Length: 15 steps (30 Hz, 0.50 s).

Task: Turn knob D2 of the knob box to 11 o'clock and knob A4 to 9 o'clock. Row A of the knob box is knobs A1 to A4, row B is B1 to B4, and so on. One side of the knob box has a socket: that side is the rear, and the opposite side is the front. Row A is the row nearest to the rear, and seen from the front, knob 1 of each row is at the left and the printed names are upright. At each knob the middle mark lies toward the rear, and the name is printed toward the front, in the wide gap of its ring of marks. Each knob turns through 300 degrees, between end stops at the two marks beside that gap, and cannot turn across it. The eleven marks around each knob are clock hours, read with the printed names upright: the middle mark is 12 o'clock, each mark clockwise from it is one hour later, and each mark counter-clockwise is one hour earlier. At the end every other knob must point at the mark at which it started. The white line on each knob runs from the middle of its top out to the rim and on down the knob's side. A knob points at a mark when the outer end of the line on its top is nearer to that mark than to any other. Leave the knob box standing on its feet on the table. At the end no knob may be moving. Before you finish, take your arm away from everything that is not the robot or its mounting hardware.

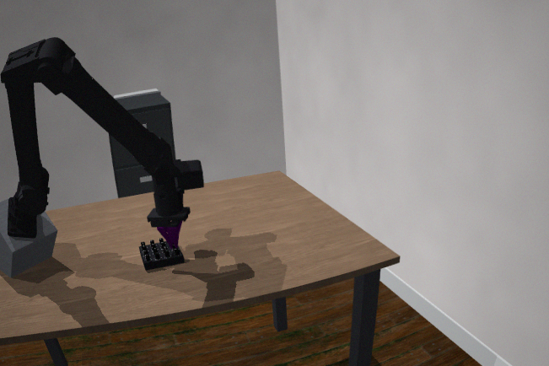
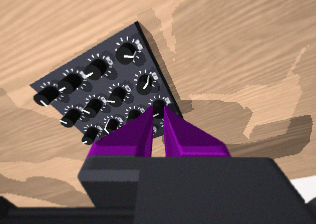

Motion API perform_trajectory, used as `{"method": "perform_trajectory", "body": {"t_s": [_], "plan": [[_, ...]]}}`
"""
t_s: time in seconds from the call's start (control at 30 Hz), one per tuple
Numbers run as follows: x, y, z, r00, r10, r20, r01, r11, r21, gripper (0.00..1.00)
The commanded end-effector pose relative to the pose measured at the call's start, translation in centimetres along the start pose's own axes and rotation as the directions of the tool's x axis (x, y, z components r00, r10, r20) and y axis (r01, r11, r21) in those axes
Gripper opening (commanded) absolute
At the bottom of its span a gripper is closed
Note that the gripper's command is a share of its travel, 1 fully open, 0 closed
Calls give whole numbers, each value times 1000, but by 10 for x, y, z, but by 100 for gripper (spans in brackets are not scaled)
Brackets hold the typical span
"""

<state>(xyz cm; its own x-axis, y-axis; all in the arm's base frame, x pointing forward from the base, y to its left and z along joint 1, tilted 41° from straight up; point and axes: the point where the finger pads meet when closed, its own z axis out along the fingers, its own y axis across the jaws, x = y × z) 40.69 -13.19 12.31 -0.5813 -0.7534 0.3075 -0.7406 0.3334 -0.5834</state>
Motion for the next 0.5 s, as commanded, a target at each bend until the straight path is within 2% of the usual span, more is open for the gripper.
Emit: {"method": "perform_trajectory", "body": {"t_s": [0.0,0.47], "plan": [[-3,-6,-1,993,-116,8,116,993,14,7],[-3,-6,0,944,-330,5,330,944,15,7]]}}
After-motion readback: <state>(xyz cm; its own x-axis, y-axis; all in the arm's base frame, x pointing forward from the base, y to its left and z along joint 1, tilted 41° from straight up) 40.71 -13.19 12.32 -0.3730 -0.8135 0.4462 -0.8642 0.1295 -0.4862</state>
